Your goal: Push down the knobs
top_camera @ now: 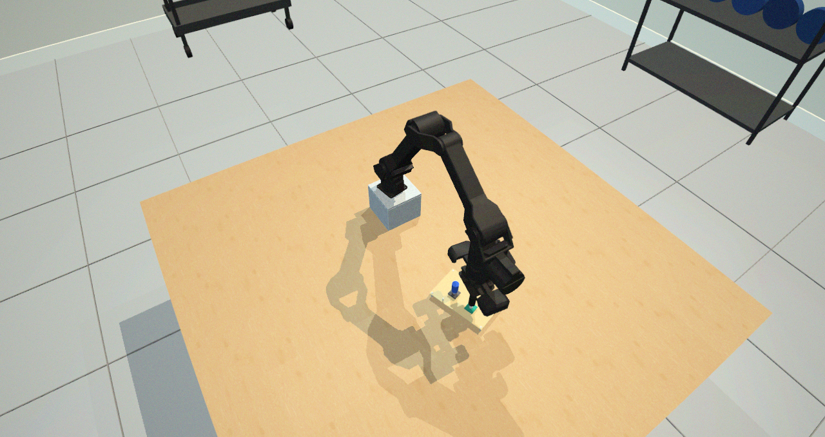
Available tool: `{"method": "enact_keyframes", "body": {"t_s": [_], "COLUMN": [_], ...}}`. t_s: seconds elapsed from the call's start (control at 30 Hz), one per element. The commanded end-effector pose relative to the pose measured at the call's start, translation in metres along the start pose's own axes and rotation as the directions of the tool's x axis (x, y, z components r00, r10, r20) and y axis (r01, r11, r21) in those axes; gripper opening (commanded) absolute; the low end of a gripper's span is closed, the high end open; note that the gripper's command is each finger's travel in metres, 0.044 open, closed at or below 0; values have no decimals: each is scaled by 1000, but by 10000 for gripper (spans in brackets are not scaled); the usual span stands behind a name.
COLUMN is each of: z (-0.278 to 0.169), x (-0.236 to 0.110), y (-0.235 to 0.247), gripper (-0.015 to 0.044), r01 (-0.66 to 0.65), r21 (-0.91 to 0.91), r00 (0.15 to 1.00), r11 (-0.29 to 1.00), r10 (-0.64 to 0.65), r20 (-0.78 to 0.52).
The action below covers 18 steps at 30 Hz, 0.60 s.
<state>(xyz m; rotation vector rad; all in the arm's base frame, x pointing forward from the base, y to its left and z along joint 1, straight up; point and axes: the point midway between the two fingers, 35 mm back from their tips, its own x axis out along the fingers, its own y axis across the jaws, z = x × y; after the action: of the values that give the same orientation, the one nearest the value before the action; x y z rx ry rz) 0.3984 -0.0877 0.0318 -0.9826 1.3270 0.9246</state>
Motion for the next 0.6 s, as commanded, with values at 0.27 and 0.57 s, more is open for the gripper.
{"method": "enact_keyframes", "body": {"t_s": [0.27,0.57], "z": [1,1], "x": [0,1], "y": [0,0], "gripper": [0,0], "r01": [0,0], "r21": [-6,-6], "r00": [1000,1000], "r11": [1000,1000], "r10": [0,0], "r20": [3,3]}}
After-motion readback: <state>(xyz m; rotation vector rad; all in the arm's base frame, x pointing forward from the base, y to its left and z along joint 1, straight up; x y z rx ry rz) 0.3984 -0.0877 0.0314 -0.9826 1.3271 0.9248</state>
